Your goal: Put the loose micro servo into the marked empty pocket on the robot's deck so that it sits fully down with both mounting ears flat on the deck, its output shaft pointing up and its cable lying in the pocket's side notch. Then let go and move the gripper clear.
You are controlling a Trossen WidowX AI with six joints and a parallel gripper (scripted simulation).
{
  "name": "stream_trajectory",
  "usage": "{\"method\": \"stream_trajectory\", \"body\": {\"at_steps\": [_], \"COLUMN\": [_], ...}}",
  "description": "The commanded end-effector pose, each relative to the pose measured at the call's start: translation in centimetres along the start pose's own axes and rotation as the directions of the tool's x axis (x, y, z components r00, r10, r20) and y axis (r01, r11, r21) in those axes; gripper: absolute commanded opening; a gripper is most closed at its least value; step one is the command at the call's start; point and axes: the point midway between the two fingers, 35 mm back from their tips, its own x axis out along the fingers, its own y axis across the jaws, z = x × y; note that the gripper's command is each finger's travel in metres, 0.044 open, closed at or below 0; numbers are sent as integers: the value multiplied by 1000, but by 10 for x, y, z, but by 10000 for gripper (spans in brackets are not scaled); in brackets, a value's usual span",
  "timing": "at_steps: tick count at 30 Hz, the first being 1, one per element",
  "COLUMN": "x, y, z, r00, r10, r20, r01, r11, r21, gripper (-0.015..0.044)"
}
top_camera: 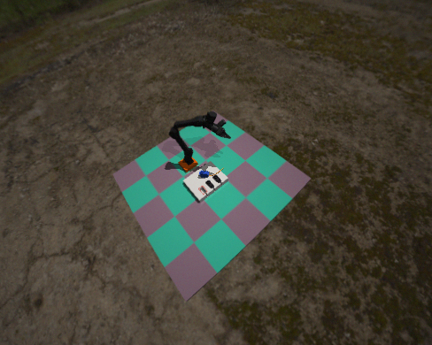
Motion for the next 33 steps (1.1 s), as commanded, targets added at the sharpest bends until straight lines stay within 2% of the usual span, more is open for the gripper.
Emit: {"method": "stream_trajectory", "body": {"at_steps": [1,10,19,26,33], "x": [15,37,36,22,-2], "y": [8,24,43,60,81], "z": [-29,-109,-187,-239,-281], "r00": [994,926,788,649,493], "r10": [53,193,354,489,629], "r20": [-93,-325,-503,-583,-601], "r01": [-54,-192,-314,-376,-401], "r11": [998,981,935,872,777], "r21": [-12,35,167,313,485], "gripper": [440,440,440,440,440]}}
